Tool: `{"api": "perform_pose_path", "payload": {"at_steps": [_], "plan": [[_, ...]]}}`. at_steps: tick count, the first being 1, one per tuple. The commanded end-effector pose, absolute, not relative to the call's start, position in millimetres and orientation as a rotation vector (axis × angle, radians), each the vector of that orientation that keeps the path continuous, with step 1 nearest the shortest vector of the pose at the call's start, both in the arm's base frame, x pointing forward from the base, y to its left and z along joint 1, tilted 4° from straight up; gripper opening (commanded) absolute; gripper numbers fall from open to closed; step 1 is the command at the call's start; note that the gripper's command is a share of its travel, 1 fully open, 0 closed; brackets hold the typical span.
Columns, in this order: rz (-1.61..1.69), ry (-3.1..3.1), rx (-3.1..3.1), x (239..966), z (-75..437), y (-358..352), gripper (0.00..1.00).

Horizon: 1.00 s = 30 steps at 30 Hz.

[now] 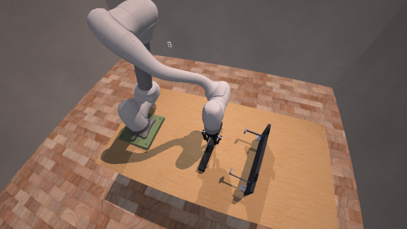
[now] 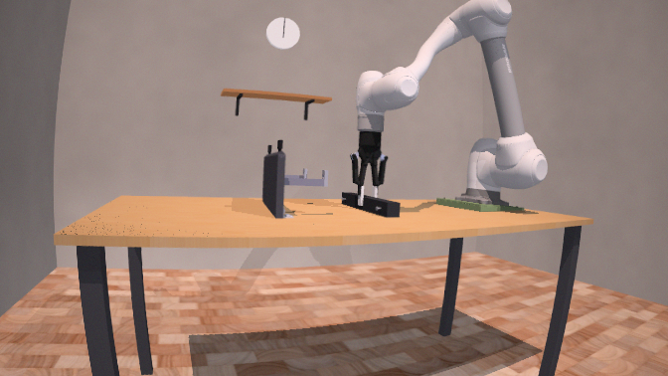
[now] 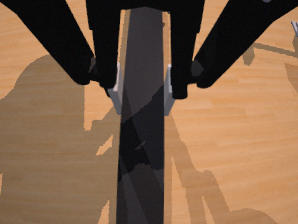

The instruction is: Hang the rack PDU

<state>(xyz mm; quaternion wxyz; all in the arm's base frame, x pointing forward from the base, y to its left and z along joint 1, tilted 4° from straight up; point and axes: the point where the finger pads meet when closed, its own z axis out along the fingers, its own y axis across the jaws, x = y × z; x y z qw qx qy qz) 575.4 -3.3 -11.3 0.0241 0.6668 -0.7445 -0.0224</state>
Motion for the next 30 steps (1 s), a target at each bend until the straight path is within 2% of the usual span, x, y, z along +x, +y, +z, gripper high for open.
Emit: {"api": "perform_pose_path", "payload": {"at_steps": [1, 16, 30], "plan": [[-0.070, -2.304, 2.063, 575.3, -11.3, -3.3, 0.00], [-0.070, -2.304, 2.063, 575.6, -6.7, -3.3, 0.00], [-0.070, -2.304, 2.063, 577.9, 28.3, -3.3, 0.00]]}}
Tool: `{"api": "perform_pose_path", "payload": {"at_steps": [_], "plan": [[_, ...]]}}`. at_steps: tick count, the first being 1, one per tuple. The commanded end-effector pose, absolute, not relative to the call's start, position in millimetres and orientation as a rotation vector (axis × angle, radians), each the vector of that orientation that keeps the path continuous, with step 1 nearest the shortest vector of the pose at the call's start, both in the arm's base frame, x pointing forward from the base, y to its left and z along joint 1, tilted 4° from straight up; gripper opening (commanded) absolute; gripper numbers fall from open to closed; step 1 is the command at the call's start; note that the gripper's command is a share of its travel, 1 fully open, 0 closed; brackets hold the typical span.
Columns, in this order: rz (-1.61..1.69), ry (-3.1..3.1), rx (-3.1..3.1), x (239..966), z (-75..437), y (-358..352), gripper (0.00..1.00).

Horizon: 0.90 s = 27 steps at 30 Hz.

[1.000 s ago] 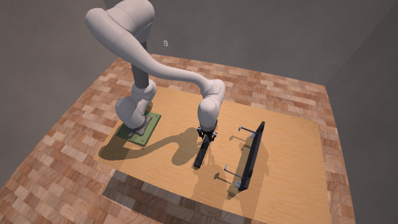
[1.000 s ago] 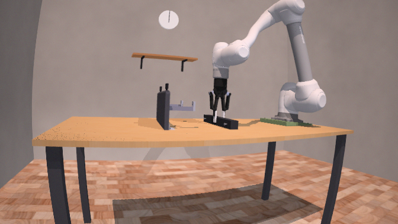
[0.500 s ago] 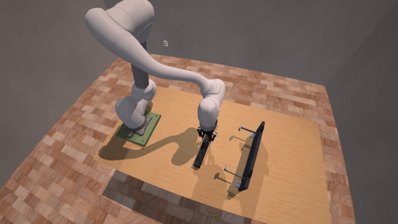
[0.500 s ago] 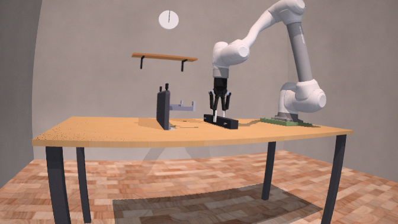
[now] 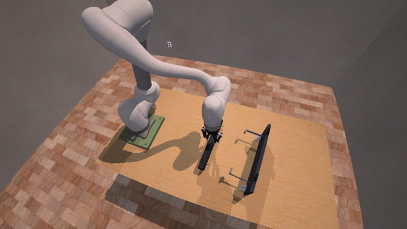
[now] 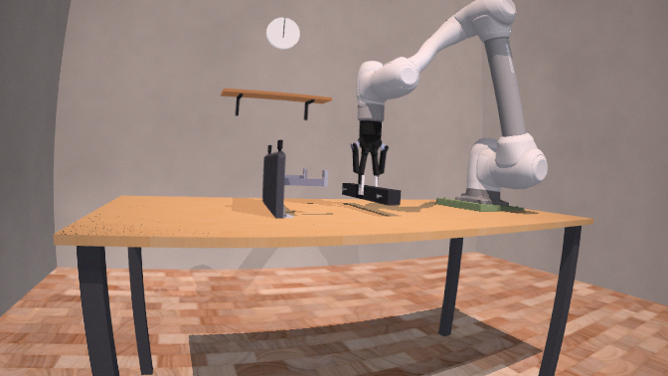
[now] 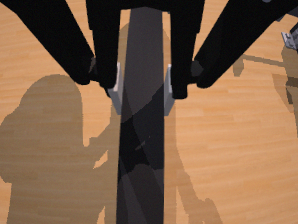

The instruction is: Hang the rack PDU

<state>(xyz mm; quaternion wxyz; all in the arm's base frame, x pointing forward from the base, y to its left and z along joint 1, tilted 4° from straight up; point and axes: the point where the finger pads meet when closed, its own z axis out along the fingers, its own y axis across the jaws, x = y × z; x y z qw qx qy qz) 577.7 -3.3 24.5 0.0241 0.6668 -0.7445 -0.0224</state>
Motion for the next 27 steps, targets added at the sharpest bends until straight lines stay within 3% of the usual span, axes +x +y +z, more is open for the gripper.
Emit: {"api": "perform_pose_path", "payload": {"at_steps": [1, 14, 27], "plan": [[-0.070, -2.304, 2.063, 577.9, 28.3, -3.3, 0.00], [-0.070, -2.304, 2.063, 580.6, 69.2, -3.4, 0.00], [-0.070, -2.304, 2.063, 581.1, 76.6, -3.4, 0.00]]}}
